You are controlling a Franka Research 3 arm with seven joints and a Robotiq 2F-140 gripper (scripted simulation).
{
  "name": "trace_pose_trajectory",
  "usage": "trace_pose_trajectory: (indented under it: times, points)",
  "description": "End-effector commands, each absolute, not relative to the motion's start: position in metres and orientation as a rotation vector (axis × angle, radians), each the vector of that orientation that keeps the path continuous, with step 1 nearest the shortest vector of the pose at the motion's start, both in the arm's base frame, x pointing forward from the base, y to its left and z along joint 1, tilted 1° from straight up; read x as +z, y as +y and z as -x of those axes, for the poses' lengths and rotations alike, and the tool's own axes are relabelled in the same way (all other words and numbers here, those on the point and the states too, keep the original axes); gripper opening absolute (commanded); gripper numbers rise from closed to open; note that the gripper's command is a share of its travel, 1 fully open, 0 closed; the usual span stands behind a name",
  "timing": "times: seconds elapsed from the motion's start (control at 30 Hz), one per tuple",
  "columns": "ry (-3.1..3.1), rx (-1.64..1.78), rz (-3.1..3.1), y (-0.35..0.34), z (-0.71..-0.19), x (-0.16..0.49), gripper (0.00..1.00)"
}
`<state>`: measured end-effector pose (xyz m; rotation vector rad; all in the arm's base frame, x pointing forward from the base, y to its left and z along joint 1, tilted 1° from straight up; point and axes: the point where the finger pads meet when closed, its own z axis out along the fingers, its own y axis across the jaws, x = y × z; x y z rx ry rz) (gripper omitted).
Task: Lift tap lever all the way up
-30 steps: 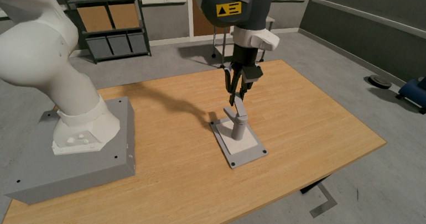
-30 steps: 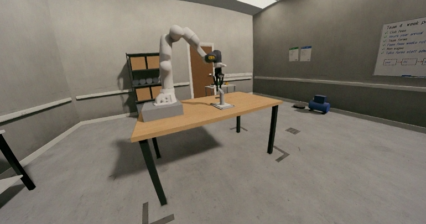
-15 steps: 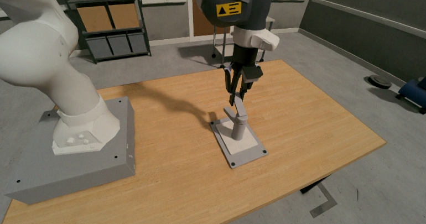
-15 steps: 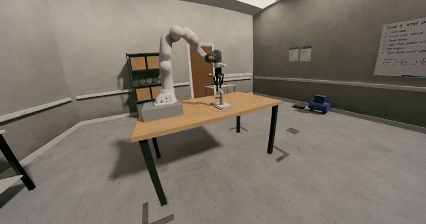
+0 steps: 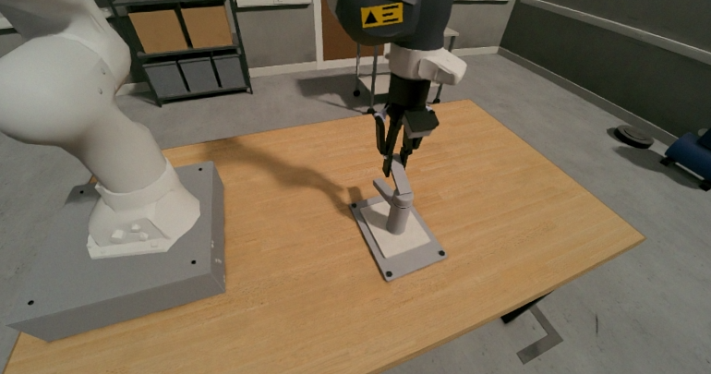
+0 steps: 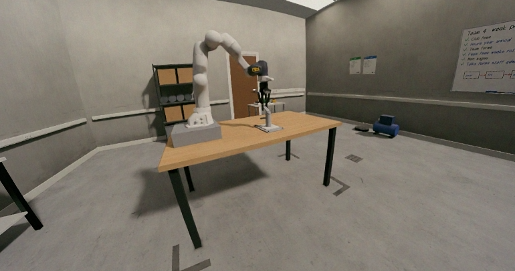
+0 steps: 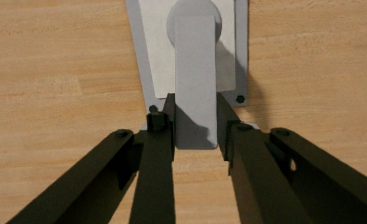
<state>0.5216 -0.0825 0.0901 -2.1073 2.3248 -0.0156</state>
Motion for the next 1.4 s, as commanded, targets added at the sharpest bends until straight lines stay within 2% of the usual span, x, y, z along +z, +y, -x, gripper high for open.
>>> trace_pose_trajectory:
  times: [0.0,0.67,0.7,1.37]
  points:
    - [2.333,-0.02,2.099,-0.0884,-0.5214,0.0964,0.1]
    - [2.333,-0.02,2.099,-0.0884,-0.5214,0.0964,0.1]
    - [2.333,-0.02,2.099,-0.0884,-0.5214,0.0964,0.47]
    - [2.333,-0.02,2.099,-0.0884,-0.5214,0.0964,0.47]
